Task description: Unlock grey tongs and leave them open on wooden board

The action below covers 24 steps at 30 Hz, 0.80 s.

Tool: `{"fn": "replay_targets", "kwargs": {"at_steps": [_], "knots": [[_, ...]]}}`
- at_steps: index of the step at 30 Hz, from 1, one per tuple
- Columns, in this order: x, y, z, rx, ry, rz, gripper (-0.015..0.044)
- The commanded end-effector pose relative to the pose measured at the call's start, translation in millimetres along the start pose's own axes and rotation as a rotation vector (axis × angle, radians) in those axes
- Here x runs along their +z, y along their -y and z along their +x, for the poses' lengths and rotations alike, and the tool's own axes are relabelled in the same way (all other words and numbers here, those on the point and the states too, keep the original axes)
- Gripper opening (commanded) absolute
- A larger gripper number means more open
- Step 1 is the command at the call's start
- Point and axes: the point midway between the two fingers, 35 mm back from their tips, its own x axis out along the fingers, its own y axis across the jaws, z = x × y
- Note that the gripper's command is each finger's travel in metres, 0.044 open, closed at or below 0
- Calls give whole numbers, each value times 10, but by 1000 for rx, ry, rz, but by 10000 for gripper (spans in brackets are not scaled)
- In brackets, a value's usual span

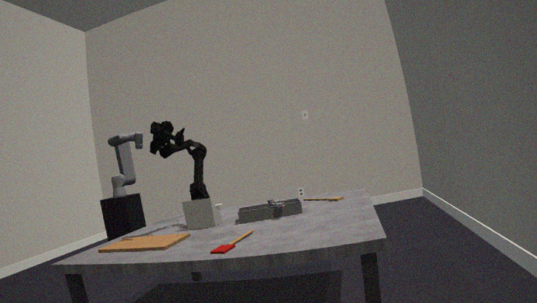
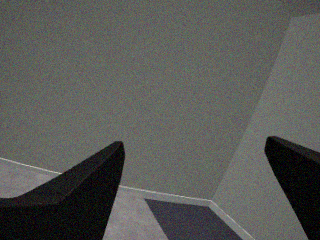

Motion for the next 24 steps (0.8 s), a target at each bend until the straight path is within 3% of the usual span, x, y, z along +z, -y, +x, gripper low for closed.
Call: {"fn": "replay_targets", "kwargs": {"at_steps": [1,6,17,24], "knots": [[5,-5,25,1,0,-8,374],[-79,-28,276,-17,-14,-60,260],[-708,-1181,1569,370,-143,-318,260],[-1219,-2254,1969,687,-184,-563,260]]}}
